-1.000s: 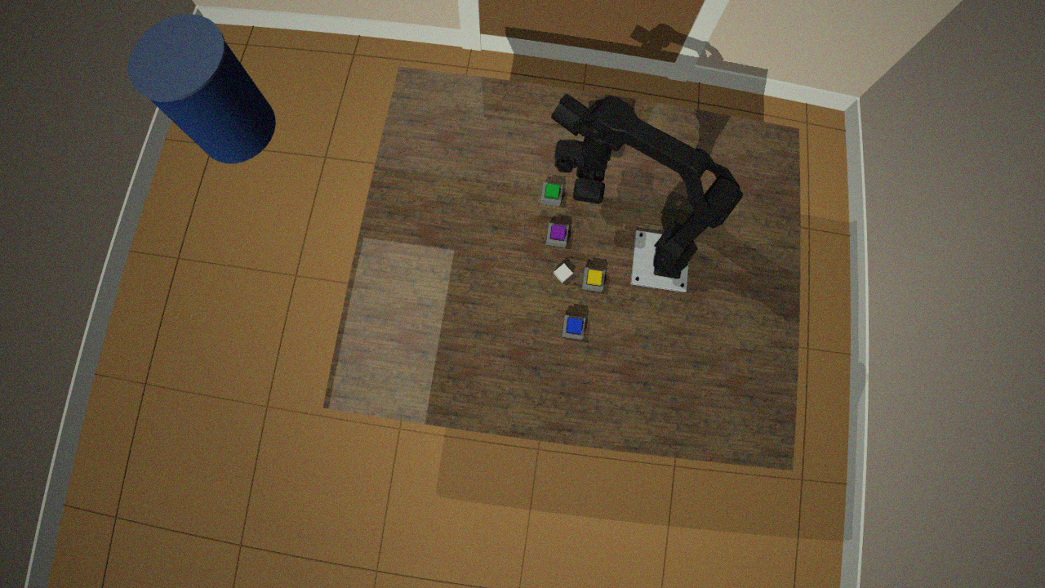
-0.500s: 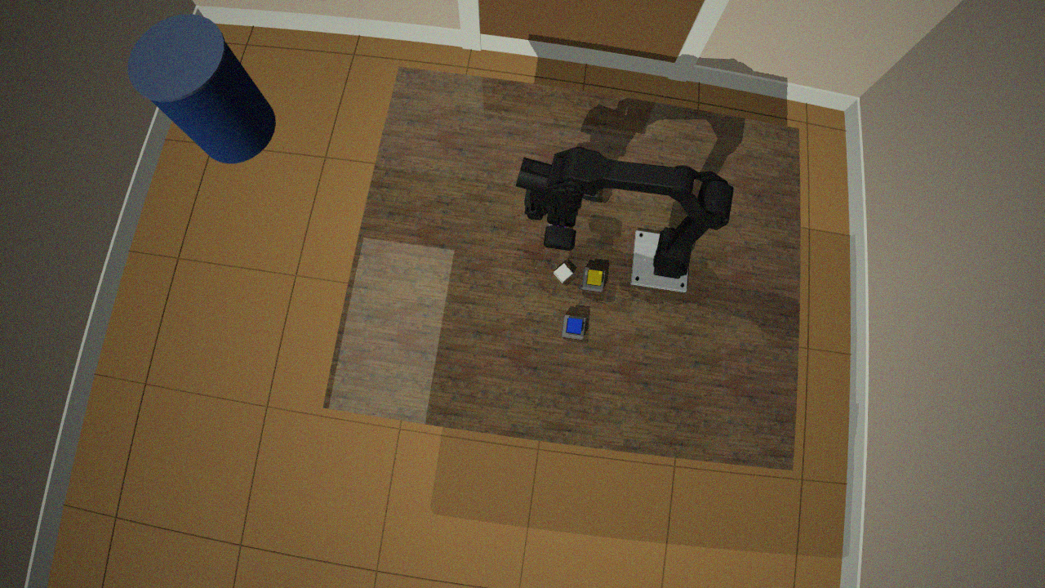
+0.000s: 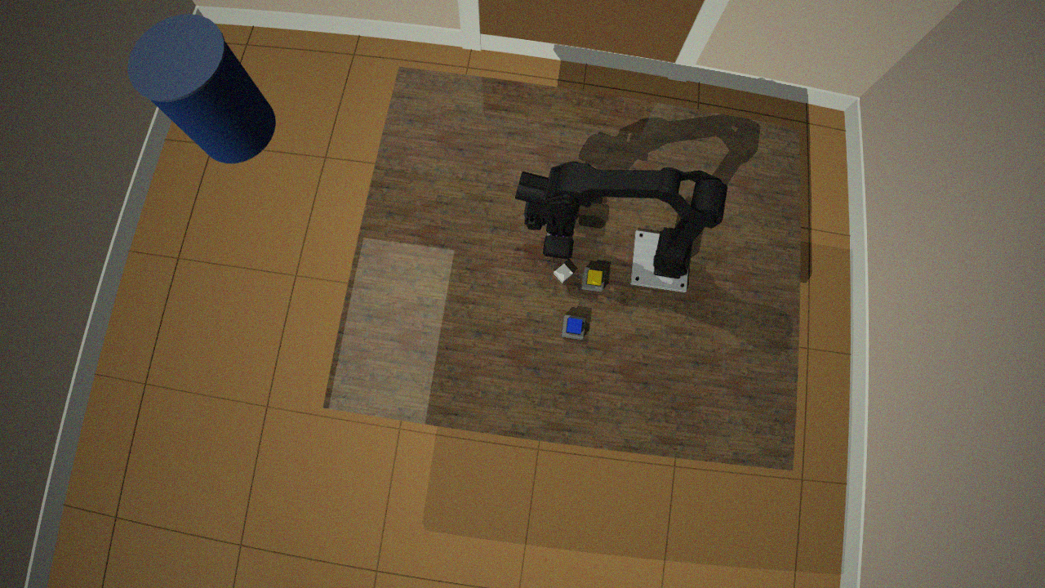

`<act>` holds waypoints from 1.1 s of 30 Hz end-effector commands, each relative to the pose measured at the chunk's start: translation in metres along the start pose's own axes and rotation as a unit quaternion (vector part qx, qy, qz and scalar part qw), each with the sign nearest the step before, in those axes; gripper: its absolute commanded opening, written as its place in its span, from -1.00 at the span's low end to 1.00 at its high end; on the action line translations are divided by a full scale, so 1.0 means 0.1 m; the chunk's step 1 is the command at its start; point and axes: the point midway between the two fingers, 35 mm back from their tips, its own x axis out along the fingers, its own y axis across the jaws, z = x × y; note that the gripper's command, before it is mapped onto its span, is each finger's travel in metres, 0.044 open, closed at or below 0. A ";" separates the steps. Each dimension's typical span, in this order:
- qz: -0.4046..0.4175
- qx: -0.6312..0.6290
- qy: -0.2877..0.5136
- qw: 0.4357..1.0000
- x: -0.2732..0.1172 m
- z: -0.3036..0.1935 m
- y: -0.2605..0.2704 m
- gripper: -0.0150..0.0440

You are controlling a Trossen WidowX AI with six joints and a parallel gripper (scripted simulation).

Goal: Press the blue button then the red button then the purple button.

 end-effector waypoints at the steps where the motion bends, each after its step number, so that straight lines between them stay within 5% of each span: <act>1: 0.000 0.002 0.003 1.000 0.07 -0.01 0.00 -0.42; 33: 0.000 0.000 0.001 1.000 0.22 -0.01 0.00 -0.42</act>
